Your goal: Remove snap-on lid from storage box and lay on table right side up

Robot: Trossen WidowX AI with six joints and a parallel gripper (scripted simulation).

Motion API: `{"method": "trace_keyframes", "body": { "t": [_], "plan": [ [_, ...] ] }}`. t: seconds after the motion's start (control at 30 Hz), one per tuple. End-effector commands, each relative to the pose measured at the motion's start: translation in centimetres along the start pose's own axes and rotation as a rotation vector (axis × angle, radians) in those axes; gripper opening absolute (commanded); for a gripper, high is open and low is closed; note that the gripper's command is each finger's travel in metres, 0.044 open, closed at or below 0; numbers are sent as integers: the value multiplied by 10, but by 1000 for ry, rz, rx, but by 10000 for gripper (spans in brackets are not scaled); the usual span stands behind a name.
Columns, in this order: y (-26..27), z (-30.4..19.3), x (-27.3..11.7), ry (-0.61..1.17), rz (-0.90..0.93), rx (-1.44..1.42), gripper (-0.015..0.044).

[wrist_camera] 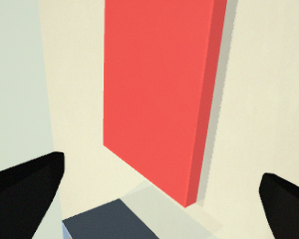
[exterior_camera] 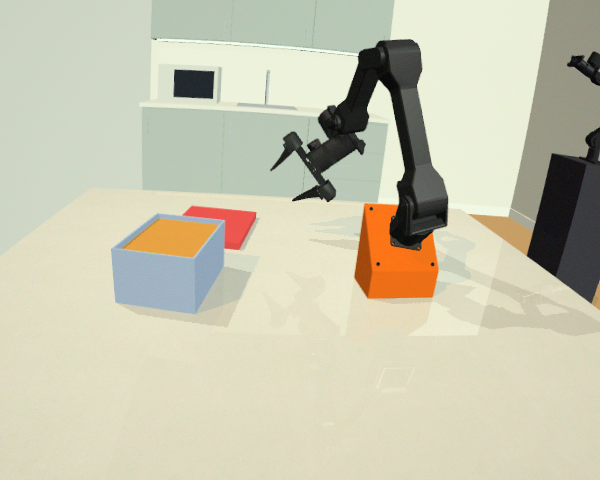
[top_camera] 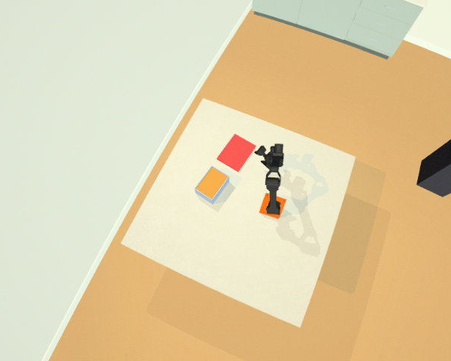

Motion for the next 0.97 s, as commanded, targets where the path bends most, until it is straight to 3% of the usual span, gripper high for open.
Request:
{"method": "trace_keyframes", "body": {
  "t": [0.0,0.93],
  "plan": [
    [6,1,-6,-10,6,-17,440],
    [1,-1,-2,-10,6,-16,440]
  ]
}}
Point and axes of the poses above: the point midway between the two fingers, 35 mm back from their tips, its own x axis out along the fingers, its own y axis across the jaws, z = x × y, the point moved 8 cm from there along -x, back along the fingers, and after that the axes turned 11 degrees about x, right-handed, at the moved point
